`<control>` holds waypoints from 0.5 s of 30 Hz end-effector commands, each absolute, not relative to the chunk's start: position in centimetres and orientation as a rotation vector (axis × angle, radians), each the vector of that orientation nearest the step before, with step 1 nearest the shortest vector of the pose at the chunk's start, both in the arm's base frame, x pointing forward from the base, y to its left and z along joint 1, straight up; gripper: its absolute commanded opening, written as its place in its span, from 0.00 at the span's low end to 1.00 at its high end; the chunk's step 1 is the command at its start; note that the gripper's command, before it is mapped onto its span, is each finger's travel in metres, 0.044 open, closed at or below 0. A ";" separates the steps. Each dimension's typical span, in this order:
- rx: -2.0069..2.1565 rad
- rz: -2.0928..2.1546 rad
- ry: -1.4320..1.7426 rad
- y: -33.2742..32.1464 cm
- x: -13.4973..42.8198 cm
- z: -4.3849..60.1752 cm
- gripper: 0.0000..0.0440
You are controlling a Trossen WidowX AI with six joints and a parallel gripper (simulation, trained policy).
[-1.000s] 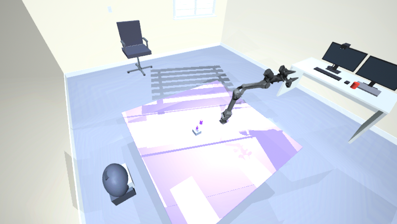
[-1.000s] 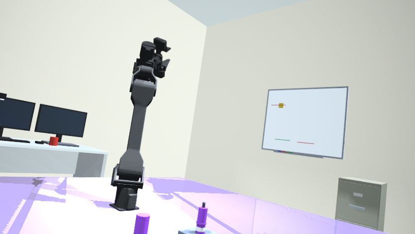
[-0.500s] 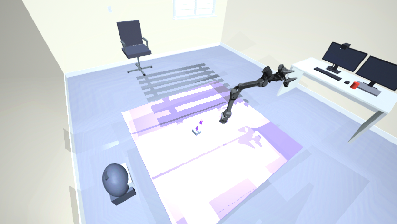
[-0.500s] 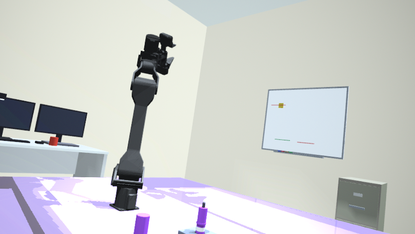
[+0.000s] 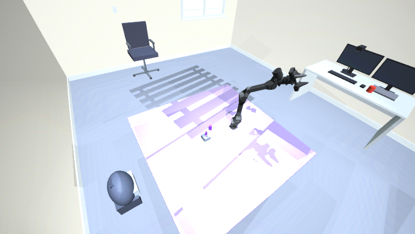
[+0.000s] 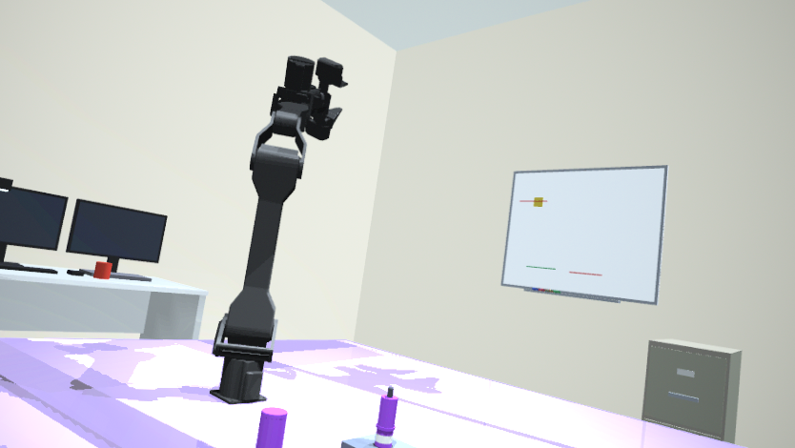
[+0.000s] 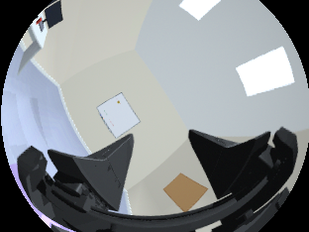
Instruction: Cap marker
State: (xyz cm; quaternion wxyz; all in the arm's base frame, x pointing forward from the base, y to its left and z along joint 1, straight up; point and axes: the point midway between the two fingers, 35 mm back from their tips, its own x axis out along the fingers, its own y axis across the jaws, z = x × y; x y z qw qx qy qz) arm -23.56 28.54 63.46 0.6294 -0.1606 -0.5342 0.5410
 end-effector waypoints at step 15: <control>-0.435 1.304 -1.163 29.0 -19.9 62.7 0.72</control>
